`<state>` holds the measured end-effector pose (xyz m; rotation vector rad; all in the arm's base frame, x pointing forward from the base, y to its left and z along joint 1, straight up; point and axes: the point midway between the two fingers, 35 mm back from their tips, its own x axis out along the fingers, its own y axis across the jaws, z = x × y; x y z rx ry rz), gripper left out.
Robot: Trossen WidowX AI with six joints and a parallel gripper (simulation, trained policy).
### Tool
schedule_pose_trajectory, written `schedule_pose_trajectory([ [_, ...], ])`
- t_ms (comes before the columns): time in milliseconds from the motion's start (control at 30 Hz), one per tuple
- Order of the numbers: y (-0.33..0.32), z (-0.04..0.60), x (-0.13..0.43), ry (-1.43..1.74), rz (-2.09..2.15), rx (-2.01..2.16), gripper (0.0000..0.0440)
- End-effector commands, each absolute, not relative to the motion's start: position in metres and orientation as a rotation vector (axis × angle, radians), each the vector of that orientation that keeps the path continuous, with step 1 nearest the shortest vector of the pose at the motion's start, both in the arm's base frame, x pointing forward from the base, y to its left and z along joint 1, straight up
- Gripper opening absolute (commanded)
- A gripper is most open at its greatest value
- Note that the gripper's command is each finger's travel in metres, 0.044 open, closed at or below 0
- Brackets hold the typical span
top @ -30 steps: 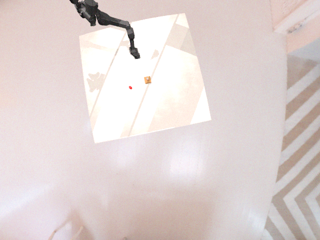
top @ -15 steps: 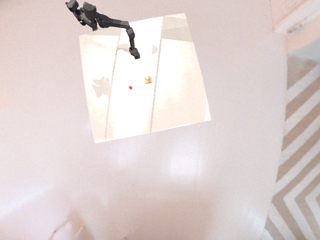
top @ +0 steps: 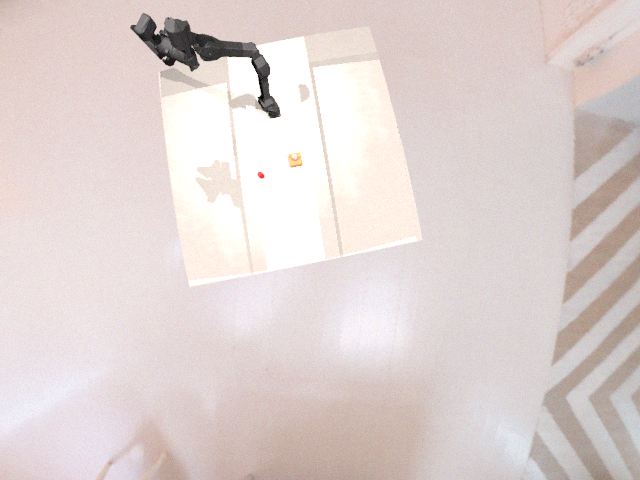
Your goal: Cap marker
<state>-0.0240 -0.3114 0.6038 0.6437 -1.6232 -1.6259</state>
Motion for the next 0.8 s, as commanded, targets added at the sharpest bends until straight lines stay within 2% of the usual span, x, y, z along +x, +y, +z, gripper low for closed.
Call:
schedule_pose_trajectory([
  [0, -0.318, 0.595, -0.010, -1.580, -1.614, 0.697, 0.0297],
  [767, -0.333, 0.551, 0.059, -1.382, -1.564, 0.929, 0.0301],
])
